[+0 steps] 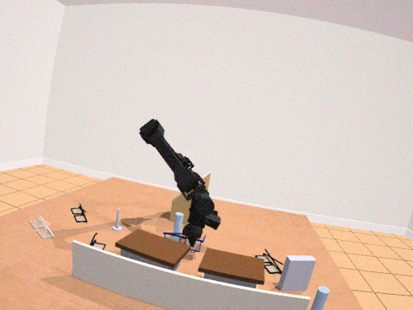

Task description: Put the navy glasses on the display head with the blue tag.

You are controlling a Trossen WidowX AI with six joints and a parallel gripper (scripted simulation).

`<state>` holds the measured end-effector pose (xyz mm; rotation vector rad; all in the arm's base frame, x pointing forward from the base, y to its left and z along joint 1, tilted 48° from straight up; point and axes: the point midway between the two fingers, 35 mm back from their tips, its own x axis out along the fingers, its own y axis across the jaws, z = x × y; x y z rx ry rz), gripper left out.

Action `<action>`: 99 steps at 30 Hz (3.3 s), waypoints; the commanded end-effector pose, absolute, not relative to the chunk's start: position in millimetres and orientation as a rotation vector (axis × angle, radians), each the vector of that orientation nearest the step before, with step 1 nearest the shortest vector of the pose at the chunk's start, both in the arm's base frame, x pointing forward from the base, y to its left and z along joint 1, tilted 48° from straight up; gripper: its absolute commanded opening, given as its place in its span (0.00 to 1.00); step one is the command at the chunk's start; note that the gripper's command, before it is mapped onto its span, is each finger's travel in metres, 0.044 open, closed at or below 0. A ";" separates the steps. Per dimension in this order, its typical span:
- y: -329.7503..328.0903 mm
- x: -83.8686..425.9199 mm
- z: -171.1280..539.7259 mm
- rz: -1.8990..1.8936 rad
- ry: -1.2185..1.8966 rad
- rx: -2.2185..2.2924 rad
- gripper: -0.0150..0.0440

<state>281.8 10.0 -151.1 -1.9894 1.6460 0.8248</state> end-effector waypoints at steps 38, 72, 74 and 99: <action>84.5 269.1 -85.1 0.829 1.642 -1.993 0.25; -37.3 339.2 61.7 0.842 1.624 -1.989 0.25; -49.3 339.1 73.8 0.836 1.630 -1.992 0.25; -110.0 342.3 70.0 0.820 1.649 -2.000 0.25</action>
